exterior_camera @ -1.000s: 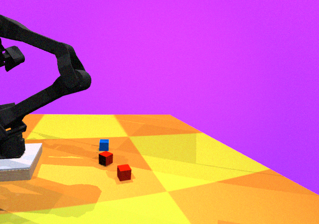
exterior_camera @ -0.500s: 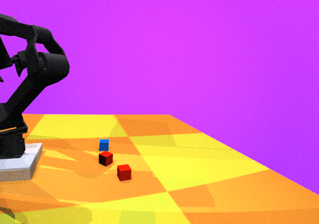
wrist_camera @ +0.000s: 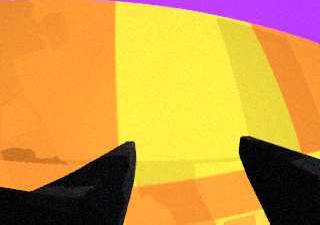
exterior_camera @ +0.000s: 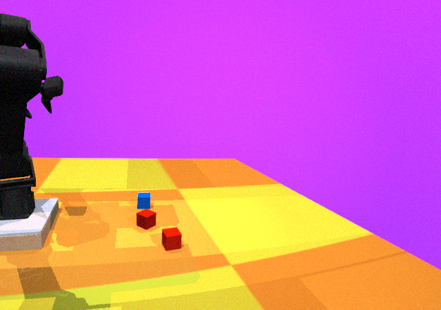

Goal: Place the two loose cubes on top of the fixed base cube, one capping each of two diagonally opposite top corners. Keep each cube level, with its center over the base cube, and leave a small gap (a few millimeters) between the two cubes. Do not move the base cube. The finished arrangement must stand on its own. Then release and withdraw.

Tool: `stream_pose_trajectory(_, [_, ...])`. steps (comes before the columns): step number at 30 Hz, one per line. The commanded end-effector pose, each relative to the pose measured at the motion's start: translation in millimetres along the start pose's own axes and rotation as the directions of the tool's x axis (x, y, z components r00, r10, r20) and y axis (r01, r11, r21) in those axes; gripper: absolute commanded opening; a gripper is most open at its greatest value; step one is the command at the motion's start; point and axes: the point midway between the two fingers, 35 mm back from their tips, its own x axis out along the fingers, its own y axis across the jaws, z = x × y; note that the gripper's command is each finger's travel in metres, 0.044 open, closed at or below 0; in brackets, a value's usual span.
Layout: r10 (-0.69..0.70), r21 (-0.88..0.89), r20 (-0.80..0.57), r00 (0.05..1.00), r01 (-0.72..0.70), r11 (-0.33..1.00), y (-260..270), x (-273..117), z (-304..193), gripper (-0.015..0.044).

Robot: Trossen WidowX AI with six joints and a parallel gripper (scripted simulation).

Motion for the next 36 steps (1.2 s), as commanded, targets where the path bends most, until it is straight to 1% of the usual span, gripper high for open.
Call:
stream_pose_trajectory(1, [-0.038,0.084,-0.059,0.998,0.043,0.996,-12.2,8.5,-0.5,0.0265])
stream_pose_trajectory(10, [-0.116,0.287,-0.211,0.971,0.175,0.942,-47.9,29.3,-6.7,0.0265])
stream_pose_trajectory(18, [-0.148,0.452,-0.343,0.928,0.301,0.840,-82.9,44.4,-18.6,0.0265])
stream_pose_trajectory(27, [-0.140,0.605,-0.479,0.867,0.441,0.663,-124.5,56.3,-40.0,0.0265])
stream_pose_trajectory(36, [-0.091,0.706,-0.587,0.804,0.564,0.429,-165.8,61.4,-70.2,0.0265])
